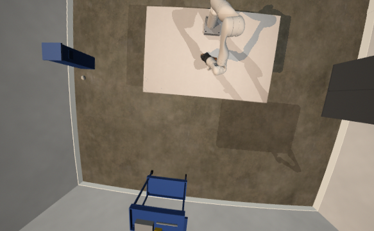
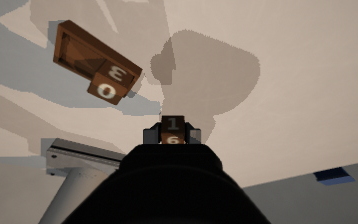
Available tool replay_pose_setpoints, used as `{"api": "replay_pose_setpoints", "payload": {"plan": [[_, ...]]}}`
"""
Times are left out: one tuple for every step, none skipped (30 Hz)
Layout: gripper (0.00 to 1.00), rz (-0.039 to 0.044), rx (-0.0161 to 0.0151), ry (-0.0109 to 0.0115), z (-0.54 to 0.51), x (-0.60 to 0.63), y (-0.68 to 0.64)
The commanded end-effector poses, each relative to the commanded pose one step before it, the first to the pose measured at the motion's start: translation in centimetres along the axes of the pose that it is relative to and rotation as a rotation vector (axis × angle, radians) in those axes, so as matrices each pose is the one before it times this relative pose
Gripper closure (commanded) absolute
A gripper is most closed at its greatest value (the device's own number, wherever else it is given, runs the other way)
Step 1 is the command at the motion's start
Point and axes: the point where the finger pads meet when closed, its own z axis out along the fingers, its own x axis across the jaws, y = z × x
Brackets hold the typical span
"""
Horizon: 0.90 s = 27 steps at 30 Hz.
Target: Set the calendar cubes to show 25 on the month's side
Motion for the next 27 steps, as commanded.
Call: {"api": "replay_pose_setpoints", "payload": {"plan": [[0.4, 0.00491, 0.01361, 0.00484, -1.257, 0.17, 0.753], [0.4, 0.0, 0.0, 0.0, -0.287, 0.0, 0.287], [0.4, 0.0, 0.0, 0.0, -0.269, 0.0, 0.269], [0.4, 0.0, 0.0, 0.0, -0.247, 0.0, 0.247], [0.4, 0.0, 0.0, 0.0, -0.221, 0.0, 0.221], [0.4, 0.0, 0.0, 0.0, -0.194, 0.0, 0.194], [0.4, 0.0, 0.0, 0.0, -0.164, 0.0, 0.164], [0.4, 0.0, 0.0, 0.0, -0.134, 0.0, 0.134], [0.4, 0.0, 0.0, 0.0, -0.104, 0.0, 0.104], [0.4, 0.0, 0.0, 0.0, -0.075, 0.0, 0.075], [0.4, 0.0, 0.0, 0.0, -0.049, 0.0, 0.049], [0.4, 0.0, 0.0, 0.0, -0.027, 0.0, 0.027], [0.4, 0.0, 0.0, 0.0, 0.0, 0.0, 0.0], [0.4, 0.0, 0.0, 0.0, 0.0, 0.0, 0.0], [0.4, 0.0, 0.0, 0.0, -0.011, 0.0, 0.011], [0.4, 0.0, 0.0, 0.0, -0.002, 0.0, 0.002], [0.4, 0.0, 0.0, 0.0, 0.0, 0.0, 0.0], [0.4, 0.0, 0.0, 0.0, 0.0, 0.0, 0.0], [0.4, 0.0, 0.0, 0.0, 0.0, 0.0, 0.0], [0.4, 0.0, 0.0, 0.0, 0.0, 0.0, 0.0], [0.4, 0.0, 0.0, 0.0, 0.0, 0.0, 0.0], [0.4, 0.0, 0.0, 0.0, 0.0, 0.0, 0.0], [0.4, 0.0, 0.0001, -0.00001, 0.0, 0.0, 0.0], [0.4, -0.00003, 0.00067, -0.00004, 0.001, 0.0, 0.0], [0.4, -0.00008, 0.0017, -0.00011, 0.003, 0.001, 0.001], [0.4, -0.00014, 0.00308, -0.00019, 0.006, 0.002, 0.002], [0.4, -0.00021, 0.00468, -0.00029, 0.009, 0.003, 0.004]]}}
